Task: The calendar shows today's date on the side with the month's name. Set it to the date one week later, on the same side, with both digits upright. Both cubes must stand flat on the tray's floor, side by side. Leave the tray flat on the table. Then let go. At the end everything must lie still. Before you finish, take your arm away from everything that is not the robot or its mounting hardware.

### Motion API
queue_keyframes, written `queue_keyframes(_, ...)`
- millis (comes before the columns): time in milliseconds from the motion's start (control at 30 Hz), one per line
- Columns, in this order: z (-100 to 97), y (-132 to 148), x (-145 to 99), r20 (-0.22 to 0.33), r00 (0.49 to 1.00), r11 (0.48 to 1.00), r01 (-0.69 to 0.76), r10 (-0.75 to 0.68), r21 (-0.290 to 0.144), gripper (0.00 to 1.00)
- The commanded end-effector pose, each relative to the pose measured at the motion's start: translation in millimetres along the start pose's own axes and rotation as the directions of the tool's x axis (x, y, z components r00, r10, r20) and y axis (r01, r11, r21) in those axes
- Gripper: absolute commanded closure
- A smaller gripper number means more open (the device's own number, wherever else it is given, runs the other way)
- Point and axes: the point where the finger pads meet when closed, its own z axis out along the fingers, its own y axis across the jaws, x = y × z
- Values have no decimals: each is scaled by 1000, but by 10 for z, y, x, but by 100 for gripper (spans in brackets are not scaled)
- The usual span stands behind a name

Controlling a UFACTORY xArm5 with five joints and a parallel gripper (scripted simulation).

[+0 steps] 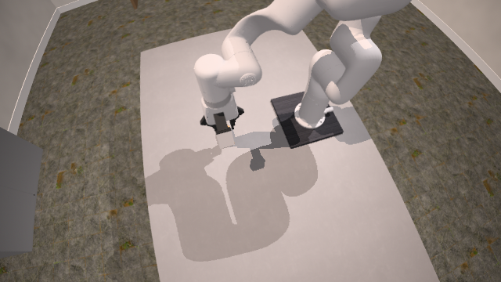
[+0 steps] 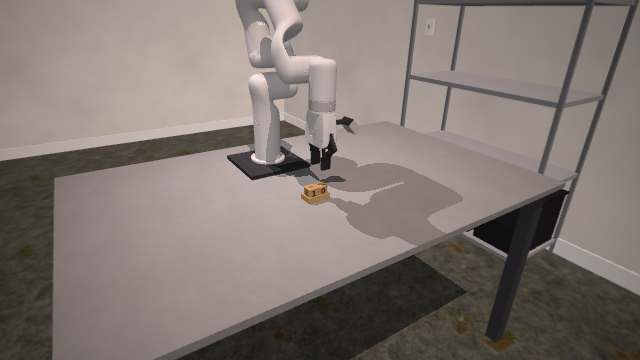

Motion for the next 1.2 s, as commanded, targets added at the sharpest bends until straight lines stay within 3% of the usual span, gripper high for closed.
queue_keyframes(0, 4, 11, 0, 0, 1000, 1000, 0, 0, -3, 51)
queue_keyframes(1167, 405, 9, 9, 0, 1000, 1000, 0, 0, -3, 51)
